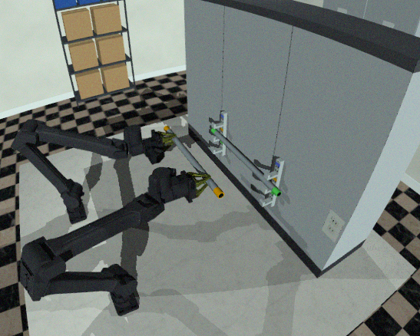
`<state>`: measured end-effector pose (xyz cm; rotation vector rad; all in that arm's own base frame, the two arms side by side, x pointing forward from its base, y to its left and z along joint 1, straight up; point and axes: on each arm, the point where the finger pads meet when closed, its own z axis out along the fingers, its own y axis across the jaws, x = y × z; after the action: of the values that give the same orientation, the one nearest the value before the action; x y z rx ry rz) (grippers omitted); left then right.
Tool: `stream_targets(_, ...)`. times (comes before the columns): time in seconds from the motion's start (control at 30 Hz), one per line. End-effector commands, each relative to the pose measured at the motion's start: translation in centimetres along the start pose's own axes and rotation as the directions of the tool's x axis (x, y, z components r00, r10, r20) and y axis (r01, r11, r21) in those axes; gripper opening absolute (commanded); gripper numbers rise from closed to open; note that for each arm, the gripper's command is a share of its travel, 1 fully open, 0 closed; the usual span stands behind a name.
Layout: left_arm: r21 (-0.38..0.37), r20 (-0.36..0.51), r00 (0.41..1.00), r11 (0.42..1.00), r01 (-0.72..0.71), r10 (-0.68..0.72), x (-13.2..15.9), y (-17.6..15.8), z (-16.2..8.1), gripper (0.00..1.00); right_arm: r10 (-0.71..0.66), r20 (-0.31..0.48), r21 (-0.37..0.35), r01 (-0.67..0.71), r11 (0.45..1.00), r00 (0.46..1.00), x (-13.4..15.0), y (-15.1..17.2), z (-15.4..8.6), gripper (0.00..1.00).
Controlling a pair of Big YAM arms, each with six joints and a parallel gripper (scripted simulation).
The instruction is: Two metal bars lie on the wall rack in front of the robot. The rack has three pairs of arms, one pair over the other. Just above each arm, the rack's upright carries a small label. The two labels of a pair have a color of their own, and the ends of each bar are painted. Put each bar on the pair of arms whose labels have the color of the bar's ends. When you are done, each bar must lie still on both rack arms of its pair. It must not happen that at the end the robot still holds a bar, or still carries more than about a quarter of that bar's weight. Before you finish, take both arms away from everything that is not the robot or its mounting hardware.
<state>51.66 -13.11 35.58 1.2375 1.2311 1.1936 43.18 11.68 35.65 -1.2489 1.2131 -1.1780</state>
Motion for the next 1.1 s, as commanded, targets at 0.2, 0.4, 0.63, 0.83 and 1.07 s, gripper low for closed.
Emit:
stream_targets(0.2,-0.059,-0.009,1.000,0.998,0.014,-0.015,0.2,2.6,2.2,0.00,0.032,-0.016,0.074,-0.031,0.997,0.999,0.6,-3.2,1.8,0.00)
stream_targets(0.4,-0.059,-0.009,1.000,0.998,0.014,-0.015,0.3,3.0,3.0,0.00,0.033,-0.016,0.074,-0.031,0.997,0.999,0.6,-3.6,2.7,0.00)
stream_targets(0.63,-0.059,-0.009,1.000,0.998,0.014,-0.015,0.4,3.6,4.2,0.00,0.033,-0.016,0.074,-0.031,0.997,0.999,0.5,-4.1,3.8,0.00)
stream_targets(0.83,-0.059,-0.009,1.000,0.998,0.014,-0.015,0.4,3.9,4.8,0.00,0.033,-0.016,0.074,-0.031,0.997,0.999,0.4,-4.4,4.5,0.00)
stream_targets(1.07,-0.059,-0.009,1.000,0.998,0.014,-0.015,0.6,4.5,6.0,0.00,0.033,-0.016,0.074,-0.031,0.997,0.999,0.3,-5.0,5.6,0.00)
